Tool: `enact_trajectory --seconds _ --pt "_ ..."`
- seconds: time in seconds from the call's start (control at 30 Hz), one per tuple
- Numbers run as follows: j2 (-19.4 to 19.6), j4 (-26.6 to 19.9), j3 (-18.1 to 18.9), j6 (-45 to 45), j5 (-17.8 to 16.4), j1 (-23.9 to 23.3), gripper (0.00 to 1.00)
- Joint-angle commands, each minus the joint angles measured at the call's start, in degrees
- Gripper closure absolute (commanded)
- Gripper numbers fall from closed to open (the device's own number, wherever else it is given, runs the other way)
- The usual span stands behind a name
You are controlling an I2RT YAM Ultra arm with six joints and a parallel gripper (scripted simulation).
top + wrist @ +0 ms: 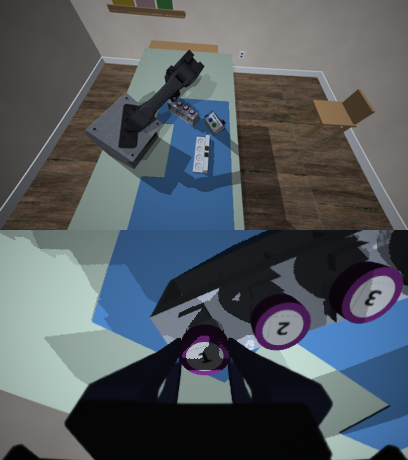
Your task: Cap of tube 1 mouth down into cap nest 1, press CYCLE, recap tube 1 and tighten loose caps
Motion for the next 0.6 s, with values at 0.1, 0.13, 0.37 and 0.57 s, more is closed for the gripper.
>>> enact_trajectory --seconds 0.1,0.13,0.37,0.57 --pt "-0.3 -0.1 0.2 -18.1 0.0 0.4 1.00" --pt "-0.3 -0.1 0.2 -21.0 0.0 0.4 1.00" --pt "-0.3 -0.1 0.2 -41.0 0.0 0.4 1.00" --pt "-0.3 -0.1 0.2 -52.4 0.0 0.4 1.00"
